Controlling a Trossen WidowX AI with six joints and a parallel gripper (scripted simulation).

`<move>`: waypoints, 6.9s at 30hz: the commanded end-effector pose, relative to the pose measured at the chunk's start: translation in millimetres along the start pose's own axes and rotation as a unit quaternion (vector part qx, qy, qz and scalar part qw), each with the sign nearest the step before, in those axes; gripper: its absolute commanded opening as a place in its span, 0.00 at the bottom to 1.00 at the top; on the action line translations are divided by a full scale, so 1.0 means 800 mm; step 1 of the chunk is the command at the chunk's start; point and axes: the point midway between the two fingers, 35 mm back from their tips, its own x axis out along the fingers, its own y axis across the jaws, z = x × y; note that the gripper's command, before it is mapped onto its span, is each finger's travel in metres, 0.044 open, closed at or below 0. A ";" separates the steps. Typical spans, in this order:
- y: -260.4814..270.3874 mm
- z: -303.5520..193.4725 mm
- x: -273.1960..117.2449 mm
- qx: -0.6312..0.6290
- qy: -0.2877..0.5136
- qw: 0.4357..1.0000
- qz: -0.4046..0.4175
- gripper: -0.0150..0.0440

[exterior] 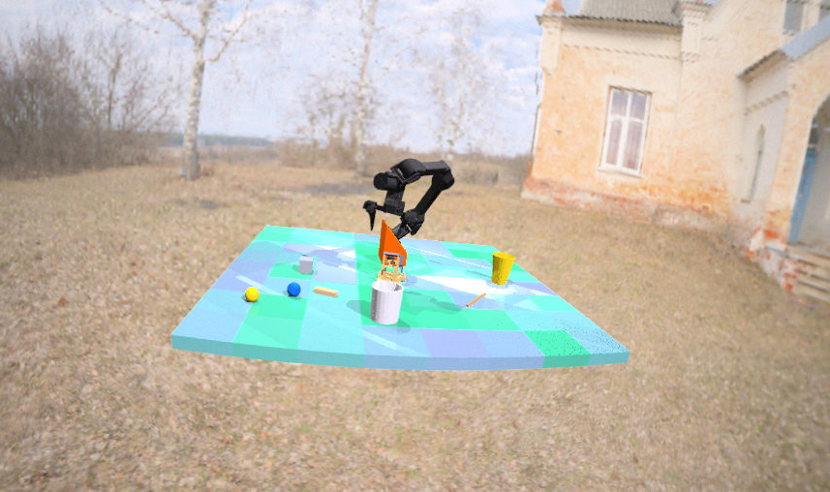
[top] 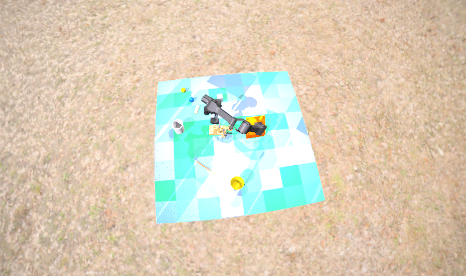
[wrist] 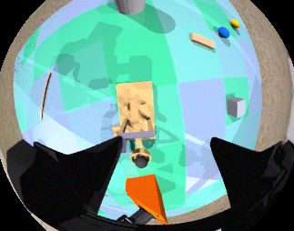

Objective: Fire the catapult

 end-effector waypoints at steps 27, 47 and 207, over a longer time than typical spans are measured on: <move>0.022 0.261 -0.106 -0.023 -0.307 0.950 0.043 1.00; 0.022 0.261 -0.106 -0.023 -0.307 0.950 0.043 0.56; 0.179 -0.135 0.113 -0.701 0.213 0.641 -0.227 0.25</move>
